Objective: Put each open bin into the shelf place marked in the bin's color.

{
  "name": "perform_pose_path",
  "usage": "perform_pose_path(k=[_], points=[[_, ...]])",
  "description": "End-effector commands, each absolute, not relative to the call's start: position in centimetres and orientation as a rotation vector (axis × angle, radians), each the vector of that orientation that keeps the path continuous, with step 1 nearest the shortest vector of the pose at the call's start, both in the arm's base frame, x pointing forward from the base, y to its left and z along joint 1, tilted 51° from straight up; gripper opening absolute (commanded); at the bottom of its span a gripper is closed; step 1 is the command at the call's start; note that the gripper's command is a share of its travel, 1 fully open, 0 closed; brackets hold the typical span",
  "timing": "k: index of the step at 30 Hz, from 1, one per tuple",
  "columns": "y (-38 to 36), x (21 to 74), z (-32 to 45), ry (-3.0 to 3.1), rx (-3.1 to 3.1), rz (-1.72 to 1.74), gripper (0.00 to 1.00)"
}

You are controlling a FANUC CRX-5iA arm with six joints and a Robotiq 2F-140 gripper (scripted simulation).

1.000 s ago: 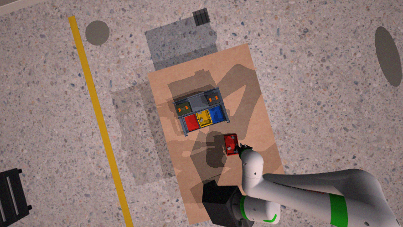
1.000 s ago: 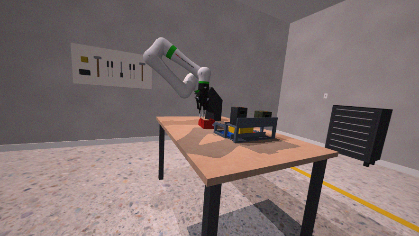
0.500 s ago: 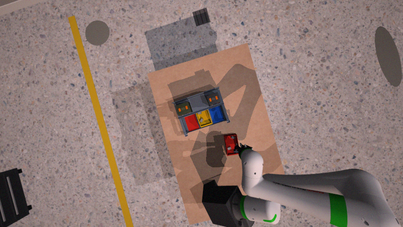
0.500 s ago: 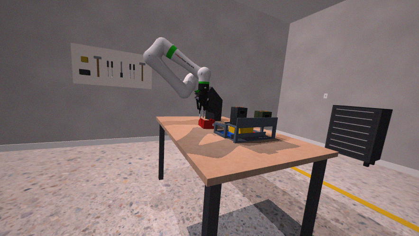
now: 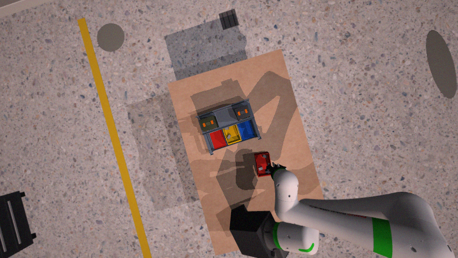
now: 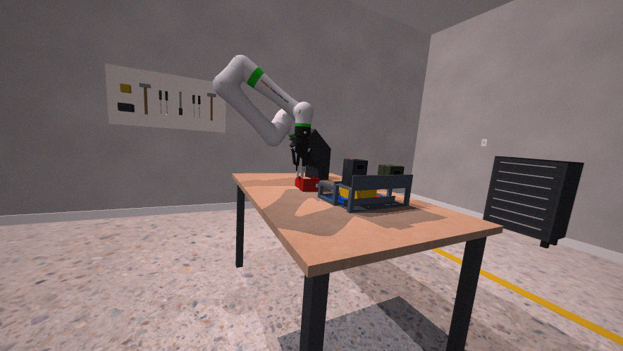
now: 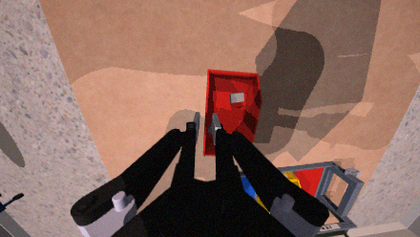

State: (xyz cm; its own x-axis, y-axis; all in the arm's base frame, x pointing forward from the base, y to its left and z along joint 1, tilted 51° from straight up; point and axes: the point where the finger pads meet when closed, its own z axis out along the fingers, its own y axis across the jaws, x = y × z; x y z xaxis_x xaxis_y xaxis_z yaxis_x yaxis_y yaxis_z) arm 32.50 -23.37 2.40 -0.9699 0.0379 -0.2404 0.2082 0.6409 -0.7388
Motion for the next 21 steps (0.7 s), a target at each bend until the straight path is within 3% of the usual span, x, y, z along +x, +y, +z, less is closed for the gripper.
perform_pose_path(k=[1,21], points=[[-23.9,32.6,2.0,2.657,0.201,-1.234,0.15],[-25.3,32.9,0.8,2.657,0.201,-1.234,0.15]])
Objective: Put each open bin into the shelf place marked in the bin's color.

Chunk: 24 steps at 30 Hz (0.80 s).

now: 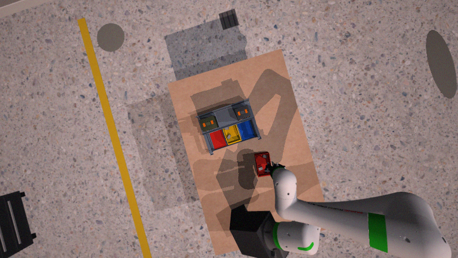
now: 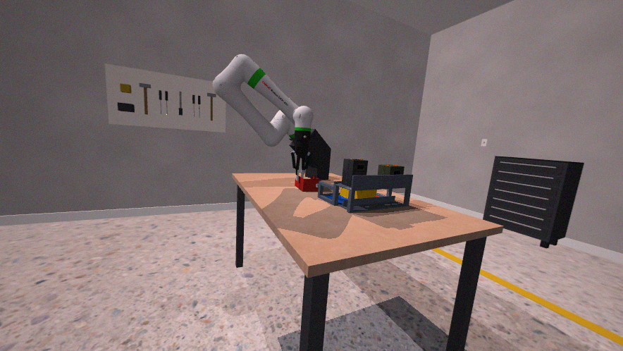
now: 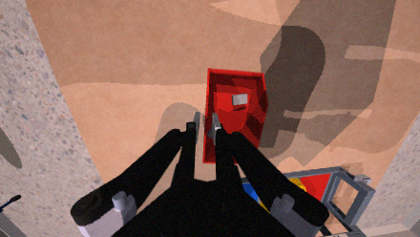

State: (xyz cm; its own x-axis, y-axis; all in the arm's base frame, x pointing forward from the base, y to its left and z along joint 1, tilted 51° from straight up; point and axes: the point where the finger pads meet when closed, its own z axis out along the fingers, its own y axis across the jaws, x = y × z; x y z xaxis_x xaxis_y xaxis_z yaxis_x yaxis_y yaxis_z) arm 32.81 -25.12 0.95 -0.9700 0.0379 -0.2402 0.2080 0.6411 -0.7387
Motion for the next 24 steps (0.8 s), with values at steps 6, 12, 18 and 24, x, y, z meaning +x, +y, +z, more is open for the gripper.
perform_pose_path(k=[6,12,18,24], points=[[-25.56,32.91,0.6,2.657,0.201,-1.235,0.15],[-25.67,32.92,0.51,2.657,0.201,-1.234,0.15],[-25.67,32.93,0.5,2.657,0.201,-1.234,0.15],[-25.67,32.93,0.5,2.657,0.201,-1.234,0.15]])
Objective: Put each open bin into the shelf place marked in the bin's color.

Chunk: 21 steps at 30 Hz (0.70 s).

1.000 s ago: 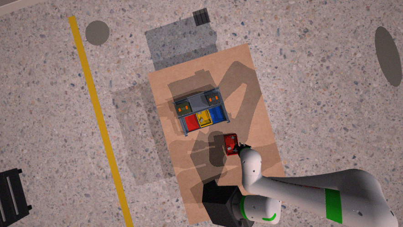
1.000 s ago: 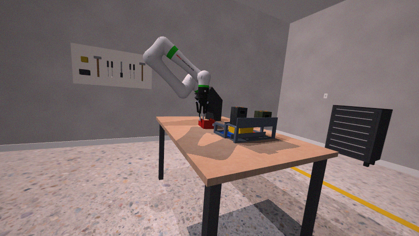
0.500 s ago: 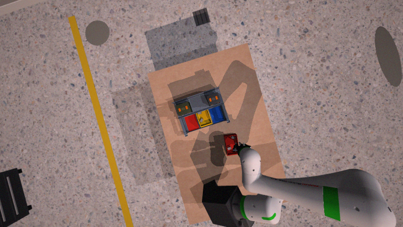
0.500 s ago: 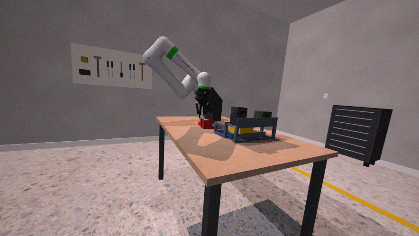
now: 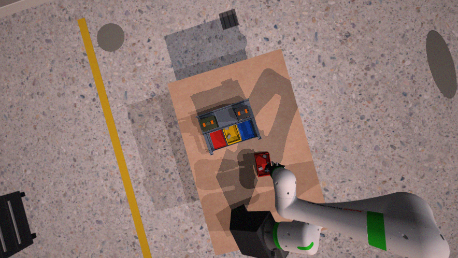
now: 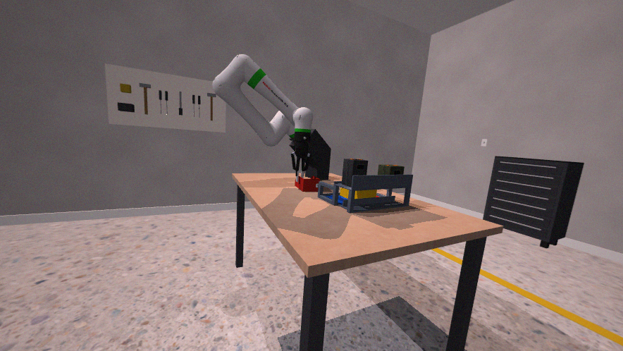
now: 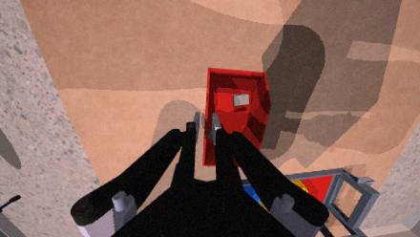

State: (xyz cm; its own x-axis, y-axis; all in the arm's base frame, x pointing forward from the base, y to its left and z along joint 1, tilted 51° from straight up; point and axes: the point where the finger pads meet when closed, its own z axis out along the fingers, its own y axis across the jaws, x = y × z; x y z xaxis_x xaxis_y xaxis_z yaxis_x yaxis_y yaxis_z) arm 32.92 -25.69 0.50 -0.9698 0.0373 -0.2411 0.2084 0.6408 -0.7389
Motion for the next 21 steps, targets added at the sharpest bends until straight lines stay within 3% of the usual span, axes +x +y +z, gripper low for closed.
perform_pose_path(k=[1,4,5,21], points=[[-25.67,32.93,0.5,2.657,0.201,-1.234,0.15],[-25.67,32.93,0.5,2.657,0.201,-1.234,0.15],[-25.67,32.93,0.5,2.657,0.201,-1.234,0.0],[-25.68,32.92,0.51,2.657,0.201,-1.235,0.0]])
